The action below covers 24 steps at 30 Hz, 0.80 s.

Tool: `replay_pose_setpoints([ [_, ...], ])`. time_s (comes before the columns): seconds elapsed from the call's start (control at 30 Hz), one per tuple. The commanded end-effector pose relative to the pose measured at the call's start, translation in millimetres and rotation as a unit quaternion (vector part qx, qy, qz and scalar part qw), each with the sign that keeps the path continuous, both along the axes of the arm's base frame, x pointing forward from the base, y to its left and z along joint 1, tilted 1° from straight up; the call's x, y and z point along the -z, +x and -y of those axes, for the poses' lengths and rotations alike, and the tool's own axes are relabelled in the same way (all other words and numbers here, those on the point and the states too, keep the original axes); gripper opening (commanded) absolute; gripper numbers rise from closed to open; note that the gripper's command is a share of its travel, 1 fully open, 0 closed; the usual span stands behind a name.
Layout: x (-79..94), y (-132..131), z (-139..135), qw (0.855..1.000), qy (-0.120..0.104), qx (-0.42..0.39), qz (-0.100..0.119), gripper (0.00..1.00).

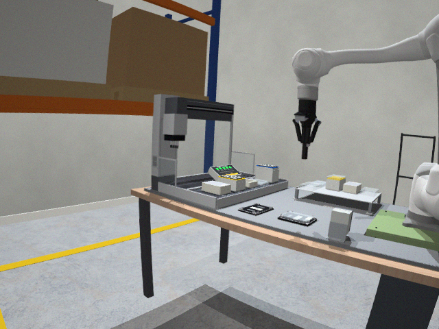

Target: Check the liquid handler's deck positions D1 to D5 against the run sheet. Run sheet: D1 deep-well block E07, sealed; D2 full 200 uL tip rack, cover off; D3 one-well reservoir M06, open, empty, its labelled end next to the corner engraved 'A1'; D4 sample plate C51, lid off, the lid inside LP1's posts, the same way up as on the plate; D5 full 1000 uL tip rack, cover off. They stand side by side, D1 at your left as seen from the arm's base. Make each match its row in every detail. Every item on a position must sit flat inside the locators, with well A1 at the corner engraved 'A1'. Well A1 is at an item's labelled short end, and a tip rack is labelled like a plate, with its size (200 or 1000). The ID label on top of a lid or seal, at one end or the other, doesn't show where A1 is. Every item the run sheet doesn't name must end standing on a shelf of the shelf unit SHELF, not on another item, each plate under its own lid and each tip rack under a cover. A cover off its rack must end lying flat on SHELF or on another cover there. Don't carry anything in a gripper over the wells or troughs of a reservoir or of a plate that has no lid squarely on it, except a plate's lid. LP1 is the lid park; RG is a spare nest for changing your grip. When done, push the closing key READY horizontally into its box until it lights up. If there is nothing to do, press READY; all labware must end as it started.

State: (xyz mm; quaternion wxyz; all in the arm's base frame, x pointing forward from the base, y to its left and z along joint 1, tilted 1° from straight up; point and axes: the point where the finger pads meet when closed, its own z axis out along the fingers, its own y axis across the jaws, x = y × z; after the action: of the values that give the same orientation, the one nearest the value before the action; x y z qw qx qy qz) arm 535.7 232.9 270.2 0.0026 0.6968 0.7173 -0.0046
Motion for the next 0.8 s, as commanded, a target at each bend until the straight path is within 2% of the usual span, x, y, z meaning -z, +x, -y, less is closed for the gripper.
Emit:
replay_pose_setpoints([
  [0.0,-0.9,-16.9,-0.2,1.000,0.000,0.000,0.001,0.10],
  [0.13,-0.9,-26.9,-0.2,1.000,0.000,0.000,0.001,0.10],
  [0.63,-1.1,-101.9,-0.1,1.000,0.000,0.000,0.001,0.10],
  [0.77,-1.1,-111.9,-0.1,1.000,0.000,0.000,0.001,0.10],
])
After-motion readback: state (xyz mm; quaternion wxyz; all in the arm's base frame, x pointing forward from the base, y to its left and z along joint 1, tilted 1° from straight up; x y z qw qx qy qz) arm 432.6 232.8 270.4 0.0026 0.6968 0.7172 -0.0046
